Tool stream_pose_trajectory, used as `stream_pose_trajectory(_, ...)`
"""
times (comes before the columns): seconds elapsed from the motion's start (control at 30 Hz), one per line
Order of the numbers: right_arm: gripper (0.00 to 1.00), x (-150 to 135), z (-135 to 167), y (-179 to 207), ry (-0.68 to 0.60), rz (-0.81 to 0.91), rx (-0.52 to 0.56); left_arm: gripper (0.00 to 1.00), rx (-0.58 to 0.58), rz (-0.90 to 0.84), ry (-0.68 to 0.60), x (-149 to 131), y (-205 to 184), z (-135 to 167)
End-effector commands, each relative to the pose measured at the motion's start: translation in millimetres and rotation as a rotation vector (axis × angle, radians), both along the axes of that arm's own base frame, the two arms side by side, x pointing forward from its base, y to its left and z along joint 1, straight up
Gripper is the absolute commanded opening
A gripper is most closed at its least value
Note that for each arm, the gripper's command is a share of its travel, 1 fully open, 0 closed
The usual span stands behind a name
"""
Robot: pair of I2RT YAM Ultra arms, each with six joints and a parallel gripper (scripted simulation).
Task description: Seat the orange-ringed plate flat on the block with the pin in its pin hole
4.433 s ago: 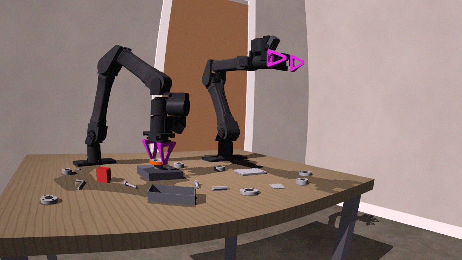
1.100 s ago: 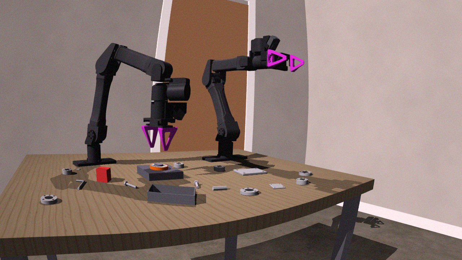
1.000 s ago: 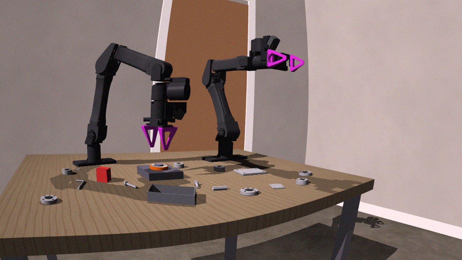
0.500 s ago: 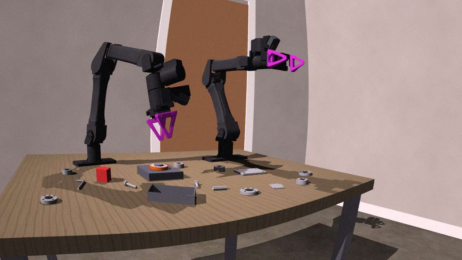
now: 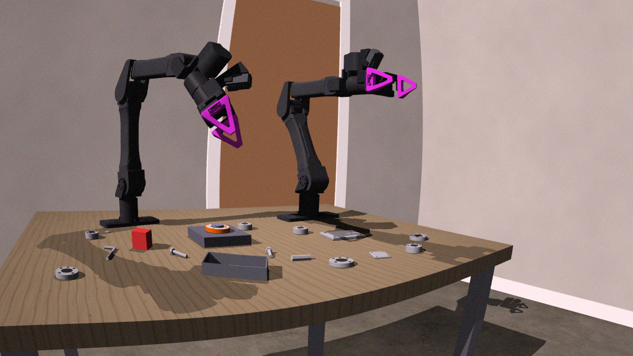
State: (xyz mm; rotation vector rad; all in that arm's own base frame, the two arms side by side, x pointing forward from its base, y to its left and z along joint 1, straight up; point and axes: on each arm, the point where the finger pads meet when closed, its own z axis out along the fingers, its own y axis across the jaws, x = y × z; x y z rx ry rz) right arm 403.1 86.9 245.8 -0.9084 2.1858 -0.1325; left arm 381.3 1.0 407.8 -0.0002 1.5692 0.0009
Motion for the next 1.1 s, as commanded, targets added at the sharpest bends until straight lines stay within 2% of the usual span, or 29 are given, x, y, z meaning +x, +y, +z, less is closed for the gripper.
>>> stream_pose_trajectory(0.0,0.78,8,55,-7,-0.218,-0.122,0.149,1.0,-0.002,-0.011,-0.003,5,-3,7)
stream_pose_trajectory(0.07,0.78,8,55,-7,-0.218,-0.122,0.149,1.0,-0.002,-0.011,-0.003,5,-3,7)
stream_pose_trajectory(0.1,0.78,10,68,-10,-0.313,-0.178,0.223,1.0,-0.002,-0.006,-0.024,-5,-1,10)
stream_pose_trajectory(0.13,0.78,15,75,-22,-0.335,-0.213,0.246,1.0,-0.002,-0.011,-0.028,-9,-3,12)
stream_pose_trajectory(0.17,0.78,7,74,-28,-0.357,-0.241,0.277,1.0,-0.003,-0.011,-0.03,-9,-3,7)
stream_pose_trajectory(0.23,0.78,5,103,-39,-0.422,-0.271,0.331,1.0,-0.004,-0.009,-0.054,-9,-2,21)
stream_pose_trajectory(0.27,0.78,3,91,-44,-0.428,-0.305,0.362,1.0,-0.005,-0.007,-0.042,-11,-2,18)
stream_pose_trajectory(0.5,0.78,-19,163,-77,-0.62,-0.404,0.549,1.0,-0.006,-0.002,-0.03,-9,1,13)
stream_pose_trajectory(0.57,0.78,-23,169,-82,-0.682,-0.432,0.618,1.0,-0.006,0.001,-0.02,-7,2,9)
stream_pose_trajectory(0.63,0.78,-23,169,-82,-0.682,-0.432,0.618,1.0,-0.006,0.001,-0.02,-7,2,9)
stream_pose_trajectory(0.67,0.78,-21,164,-80,-0.72,-0.447,0.67,1.0,-0.006,0.001,-0.02,-7,2,9)
stream_pose_trajectory(0.7,0.78,-24,167,-81,-0.728,-0.446,0.672,1.0,-0.005,0.002,-0.02,-7,2,9)
stream_pose_trajectory(0.8,0.78,-10,136,-81,-0.648,-0.465,0.601,1.0,-0.004,0.006,-0.011,-5,3,5)
stream_pose_trajectory(0.83,0.78,-31,177,-84,-0.764,-0.442,0.622,1.0,-0.004,0.007,-0.002,-4,4,2)
stream_pose_trajectory(0.93,0.78,-35,198,-88,-0.816,-0.44,0.635,1.0,-0.004,-0.005,0.005,-3,-1,-2)
stream_pose_trajectory(0.97,0.78,-35,202,-88,-0.822,-0.439,0.637,1.0,-0.004,-0.005,0.005,-3,-1,-2)
stream_pose_trajectory(1.07,0.78,-16,179,-93,-0.768,-0.467,0.615,1.0,-0.004,-0.007,0.013,-1,-2,-5)
